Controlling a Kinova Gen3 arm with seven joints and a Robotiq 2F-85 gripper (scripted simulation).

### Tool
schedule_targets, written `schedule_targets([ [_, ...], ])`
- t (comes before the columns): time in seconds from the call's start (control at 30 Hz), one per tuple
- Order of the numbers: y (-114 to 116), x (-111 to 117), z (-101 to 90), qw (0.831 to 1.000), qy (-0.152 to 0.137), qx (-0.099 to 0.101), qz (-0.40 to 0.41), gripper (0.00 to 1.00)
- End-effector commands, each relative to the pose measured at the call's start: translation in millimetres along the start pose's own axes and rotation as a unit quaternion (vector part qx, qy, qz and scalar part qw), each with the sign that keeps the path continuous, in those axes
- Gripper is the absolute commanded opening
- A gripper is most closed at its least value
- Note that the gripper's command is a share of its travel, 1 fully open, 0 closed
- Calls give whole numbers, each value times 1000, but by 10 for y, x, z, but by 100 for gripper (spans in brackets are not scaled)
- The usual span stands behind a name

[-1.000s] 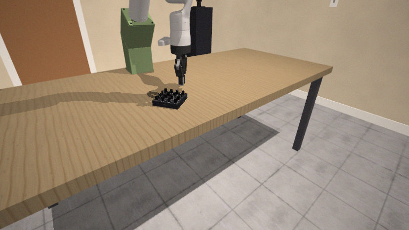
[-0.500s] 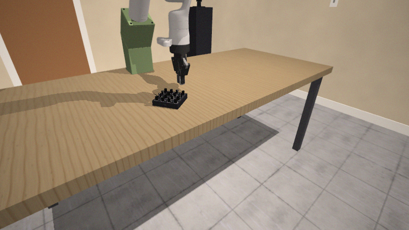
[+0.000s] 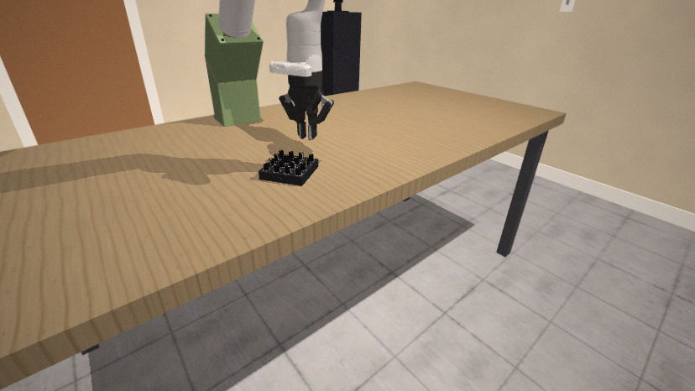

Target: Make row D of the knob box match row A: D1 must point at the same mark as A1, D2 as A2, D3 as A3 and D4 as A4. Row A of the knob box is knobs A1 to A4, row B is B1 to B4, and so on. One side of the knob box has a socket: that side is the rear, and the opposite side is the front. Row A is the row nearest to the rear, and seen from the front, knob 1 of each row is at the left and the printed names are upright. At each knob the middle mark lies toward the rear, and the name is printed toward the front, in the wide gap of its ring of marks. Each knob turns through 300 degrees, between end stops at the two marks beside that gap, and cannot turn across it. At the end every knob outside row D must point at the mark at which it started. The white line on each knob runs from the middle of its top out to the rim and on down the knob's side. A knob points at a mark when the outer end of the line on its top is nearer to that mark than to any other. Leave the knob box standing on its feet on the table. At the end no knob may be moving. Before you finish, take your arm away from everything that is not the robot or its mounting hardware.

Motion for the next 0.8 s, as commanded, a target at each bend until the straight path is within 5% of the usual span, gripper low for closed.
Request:
schedule_targets([
  [0.0, -59, -47, -36, 999, -1, 3, -46, 19],
  [0.37, -61, -47, -74, 988, -1, 2, -152, 19],
  [0.77, -62, -47, -80, 986, -1, 1, -168, 19],
])
Point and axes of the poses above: the point where the finger pads meet when closed, its own z axis out along the fingers, its own y axis across the jaws, x = y × z, the point moved 9 cm from there along -z, back along the fingers
